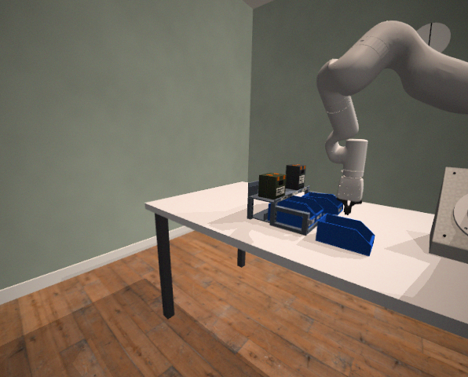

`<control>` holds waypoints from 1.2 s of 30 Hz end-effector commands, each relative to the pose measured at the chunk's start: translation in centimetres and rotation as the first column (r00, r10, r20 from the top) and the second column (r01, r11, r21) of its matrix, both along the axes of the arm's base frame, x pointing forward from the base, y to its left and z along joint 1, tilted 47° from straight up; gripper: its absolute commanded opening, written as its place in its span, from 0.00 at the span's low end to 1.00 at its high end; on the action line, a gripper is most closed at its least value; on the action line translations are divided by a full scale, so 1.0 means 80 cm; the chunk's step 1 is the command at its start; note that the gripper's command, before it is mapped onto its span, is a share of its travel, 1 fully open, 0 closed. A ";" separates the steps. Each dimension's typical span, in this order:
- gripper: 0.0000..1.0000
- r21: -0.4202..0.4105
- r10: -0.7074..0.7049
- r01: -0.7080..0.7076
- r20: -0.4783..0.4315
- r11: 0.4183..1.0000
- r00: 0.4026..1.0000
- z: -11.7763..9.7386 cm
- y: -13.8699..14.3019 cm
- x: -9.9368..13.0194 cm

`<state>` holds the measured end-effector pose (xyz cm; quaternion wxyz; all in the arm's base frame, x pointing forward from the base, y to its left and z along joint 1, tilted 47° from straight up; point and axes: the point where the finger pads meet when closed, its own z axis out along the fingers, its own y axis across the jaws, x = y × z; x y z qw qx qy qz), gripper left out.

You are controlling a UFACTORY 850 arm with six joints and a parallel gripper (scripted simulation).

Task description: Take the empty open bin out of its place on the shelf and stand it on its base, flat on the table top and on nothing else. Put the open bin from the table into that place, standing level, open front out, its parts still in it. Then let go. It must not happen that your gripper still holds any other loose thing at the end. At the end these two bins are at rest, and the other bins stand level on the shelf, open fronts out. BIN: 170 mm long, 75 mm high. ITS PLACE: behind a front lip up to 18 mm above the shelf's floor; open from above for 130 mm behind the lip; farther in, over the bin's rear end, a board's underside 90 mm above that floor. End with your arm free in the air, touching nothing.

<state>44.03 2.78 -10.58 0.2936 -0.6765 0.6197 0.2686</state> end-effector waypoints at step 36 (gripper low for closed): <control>0.00 -0.001 -0.001 0.001 0.001 1.000 1.000 0.002 0.000 0.022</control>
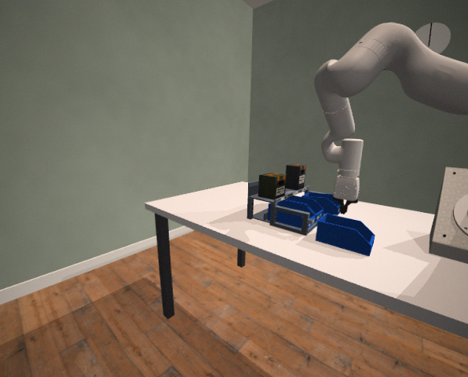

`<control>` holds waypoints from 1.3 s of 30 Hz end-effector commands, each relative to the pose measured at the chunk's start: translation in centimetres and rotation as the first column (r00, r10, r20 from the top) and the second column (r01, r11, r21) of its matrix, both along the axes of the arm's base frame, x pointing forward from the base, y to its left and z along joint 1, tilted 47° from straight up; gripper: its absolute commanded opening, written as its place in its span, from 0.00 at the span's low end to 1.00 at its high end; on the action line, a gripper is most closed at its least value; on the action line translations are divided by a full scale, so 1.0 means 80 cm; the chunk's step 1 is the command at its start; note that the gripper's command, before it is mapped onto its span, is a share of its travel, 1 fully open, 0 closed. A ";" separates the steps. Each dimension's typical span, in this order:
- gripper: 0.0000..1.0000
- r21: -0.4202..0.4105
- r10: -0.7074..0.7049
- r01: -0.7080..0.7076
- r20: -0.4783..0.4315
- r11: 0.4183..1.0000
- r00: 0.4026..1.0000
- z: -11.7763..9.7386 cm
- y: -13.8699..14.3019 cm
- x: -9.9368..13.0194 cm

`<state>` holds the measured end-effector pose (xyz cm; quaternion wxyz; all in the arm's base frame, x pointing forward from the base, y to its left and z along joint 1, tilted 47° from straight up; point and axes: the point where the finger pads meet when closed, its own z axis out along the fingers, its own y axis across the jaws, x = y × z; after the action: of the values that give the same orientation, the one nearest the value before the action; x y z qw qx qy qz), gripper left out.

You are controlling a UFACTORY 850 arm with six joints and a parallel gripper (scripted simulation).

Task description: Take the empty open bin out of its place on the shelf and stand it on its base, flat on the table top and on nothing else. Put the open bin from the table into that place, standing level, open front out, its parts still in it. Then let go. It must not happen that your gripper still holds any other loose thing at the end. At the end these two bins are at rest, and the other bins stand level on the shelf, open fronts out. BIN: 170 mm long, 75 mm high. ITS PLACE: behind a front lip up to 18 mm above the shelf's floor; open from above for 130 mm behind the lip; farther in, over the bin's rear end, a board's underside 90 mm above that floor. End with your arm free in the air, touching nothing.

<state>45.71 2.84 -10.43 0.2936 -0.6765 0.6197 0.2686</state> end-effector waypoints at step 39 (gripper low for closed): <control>0.00 -0.001 -0.001 0.001 0.001 1.000 1.000 0.003 0.001 0.038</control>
<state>48.06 2.97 -10.28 0.2936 -0.6765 0.6197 0.2685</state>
